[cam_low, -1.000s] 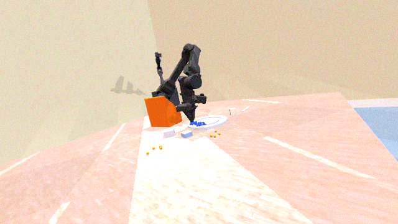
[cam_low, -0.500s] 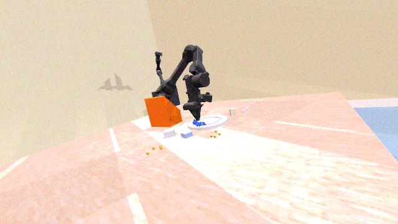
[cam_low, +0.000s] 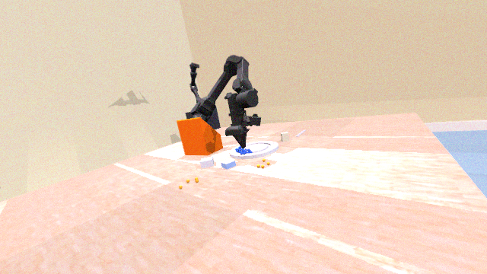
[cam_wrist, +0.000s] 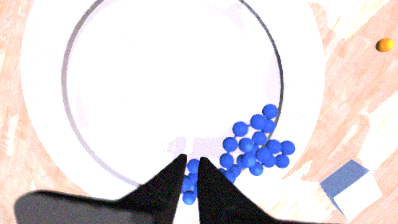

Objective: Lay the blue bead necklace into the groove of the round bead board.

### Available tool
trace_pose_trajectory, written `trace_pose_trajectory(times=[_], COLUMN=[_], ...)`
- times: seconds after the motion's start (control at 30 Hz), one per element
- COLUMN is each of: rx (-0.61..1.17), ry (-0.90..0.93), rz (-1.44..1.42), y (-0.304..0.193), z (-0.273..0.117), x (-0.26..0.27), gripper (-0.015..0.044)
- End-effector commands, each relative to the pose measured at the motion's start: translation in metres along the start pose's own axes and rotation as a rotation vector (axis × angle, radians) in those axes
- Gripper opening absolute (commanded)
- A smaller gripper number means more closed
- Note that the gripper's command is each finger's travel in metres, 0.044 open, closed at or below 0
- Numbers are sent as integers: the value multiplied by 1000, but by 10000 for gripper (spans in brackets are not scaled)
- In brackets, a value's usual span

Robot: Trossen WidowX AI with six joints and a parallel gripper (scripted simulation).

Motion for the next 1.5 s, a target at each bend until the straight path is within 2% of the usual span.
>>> trace_pose_trajectory(times=[0.0,0.4,1.47], rx=[1,-3,0], ry=[0,6,4], rz=[-1,5,6], y=[0,0,0], z=[0,-2,-6], x=[0,1,1], gripper=[131,440,440])
Point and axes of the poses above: the point midway between the two fingers, 35 mm back from their tips, its own z axis out along the fingers, its own x axis across the jaws, y = z × x, the point moved 8 cm from there along -z, back along the fingers, and after that the axes turned 5 degrees about -z, right-handed, at the moved point
